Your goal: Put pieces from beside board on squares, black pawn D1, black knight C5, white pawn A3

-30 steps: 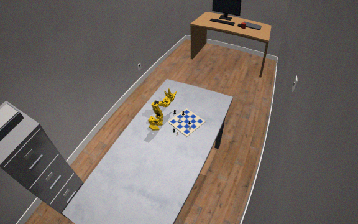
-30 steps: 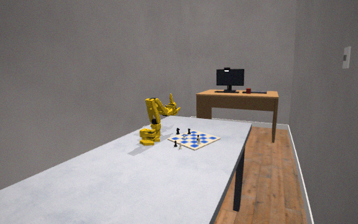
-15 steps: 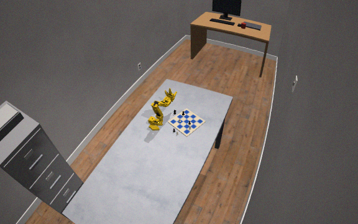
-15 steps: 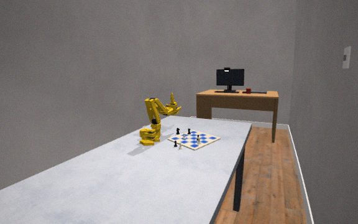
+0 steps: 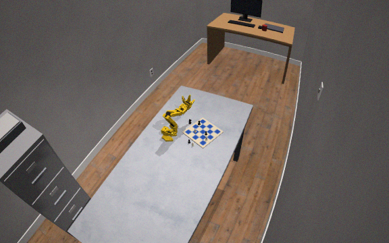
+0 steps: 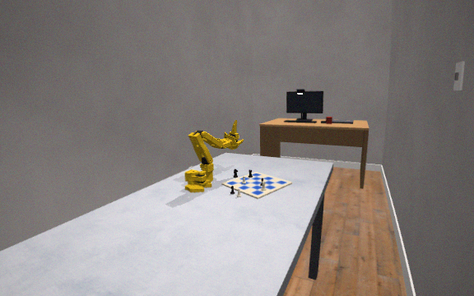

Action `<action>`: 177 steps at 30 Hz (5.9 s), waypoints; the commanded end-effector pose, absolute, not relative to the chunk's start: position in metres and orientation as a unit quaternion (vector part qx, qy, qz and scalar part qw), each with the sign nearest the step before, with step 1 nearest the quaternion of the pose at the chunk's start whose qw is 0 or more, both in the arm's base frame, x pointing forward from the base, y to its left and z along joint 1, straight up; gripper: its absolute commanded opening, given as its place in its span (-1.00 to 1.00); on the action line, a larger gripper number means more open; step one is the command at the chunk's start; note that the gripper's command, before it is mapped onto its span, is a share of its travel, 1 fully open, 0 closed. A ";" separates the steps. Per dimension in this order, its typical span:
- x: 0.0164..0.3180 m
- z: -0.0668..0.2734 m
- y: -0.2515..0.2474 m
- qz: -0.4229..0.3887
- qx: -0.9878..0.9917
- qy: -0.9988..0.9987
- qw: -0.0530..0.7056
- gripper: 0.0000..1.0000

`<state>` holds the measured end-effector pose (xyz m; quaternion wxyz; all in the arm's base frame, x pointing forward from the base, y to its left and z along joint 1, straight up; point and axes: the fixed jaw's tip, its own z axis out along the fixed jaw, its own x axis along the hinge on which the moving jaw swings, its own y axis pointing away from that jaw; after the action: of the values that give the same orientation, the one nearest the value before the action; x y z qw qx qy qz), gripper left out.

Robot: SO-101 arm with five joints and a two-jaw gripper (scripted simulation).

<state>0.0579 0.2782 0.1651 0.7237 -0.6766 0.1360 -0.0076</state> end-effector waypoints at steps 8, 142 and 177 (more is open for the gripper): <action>0.078 0.177 0.269 0.019 -0.674 0.221 0.704 0.71; 0.105 0.188 0.094 0.154 -0.302 0.822 0.458 -0.25; 0.196 0.134 0.200 0.076 -0.376 0.902 0.196 -0.92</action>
<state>0.1897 0.1887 0.1451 0.2331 -0.3705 0.8948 0.0876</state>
